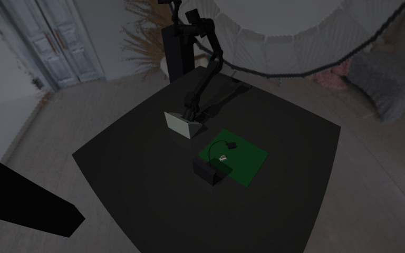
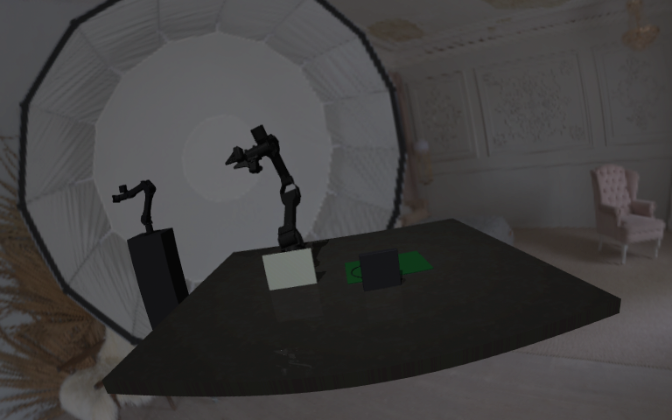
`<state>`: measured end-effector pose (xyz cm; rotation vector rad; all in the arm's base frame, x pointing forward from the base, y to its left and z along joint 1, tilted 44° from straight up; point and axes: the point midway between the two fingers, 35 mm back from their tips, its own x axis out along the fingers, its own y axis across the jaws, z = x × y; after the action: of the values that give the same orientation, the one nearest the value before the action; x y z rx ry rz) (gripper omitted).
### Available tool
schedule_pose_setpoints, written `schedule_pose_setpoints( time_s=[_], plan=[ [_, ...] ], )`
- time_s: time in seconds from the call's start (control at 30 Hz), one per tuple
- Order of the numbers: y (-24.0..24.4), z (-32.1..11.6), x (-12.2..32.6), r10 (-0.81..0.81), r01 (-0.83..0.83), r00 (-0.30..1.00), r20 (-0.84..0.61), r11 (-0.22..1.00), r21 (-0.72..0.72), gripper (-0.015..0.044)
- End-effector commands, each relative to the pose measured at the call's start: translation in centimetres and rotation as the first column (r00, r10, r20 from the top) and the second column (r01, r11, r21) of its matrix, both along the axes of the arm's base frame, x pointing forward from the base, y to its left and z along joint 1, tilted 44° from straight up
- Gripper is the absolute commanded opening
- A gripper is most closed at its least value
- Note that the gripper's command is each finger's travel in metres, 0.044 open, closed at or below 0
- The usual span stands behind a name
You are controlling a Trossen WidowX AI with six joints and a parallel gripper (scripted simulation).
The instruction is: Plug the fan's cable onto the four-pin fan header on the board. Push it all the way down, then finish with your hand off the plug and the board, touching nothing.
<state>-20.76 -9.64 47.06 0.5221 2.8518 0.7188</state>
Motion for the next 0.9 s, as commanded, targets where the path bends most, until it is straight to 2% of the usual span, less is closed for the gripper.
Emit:
schedule_pose_setpoints(
  time_s=[0.0,0.1,0.17,0.27,0.4,0.6,0.87],
  plan=[
    [0.0,0.0,0.0,0.000,0.000,1.000,0.000,1.000,0.000,0.0426],
    [0.0,0.0,0.0,0.000,0.000,1.000,0.000,1.000,0.000,0.0440],
    [-1.0,-0.7,-0.1,0.028,-0.027,1.000,0.007,0.999,-0.047,0.0387],
    [-5.0,-3.5,0.1,0.133,-0.119,0.990,0.041,0.961,-0.248,0.0309],
    [-10.3,-7.9,1.6,0.245,-0.157,0.964,0.107,0.843,-0.515,0.0210],
    [-15.6,-13.1,5.0,0.325,-0.056,0.921,0.216,0.658,-0.751,0.0210],
    [-19.9,-19.2,10.8,0.350,0.214,0.851,0.392,0.450,-0.867,0.0210]
  ],
)
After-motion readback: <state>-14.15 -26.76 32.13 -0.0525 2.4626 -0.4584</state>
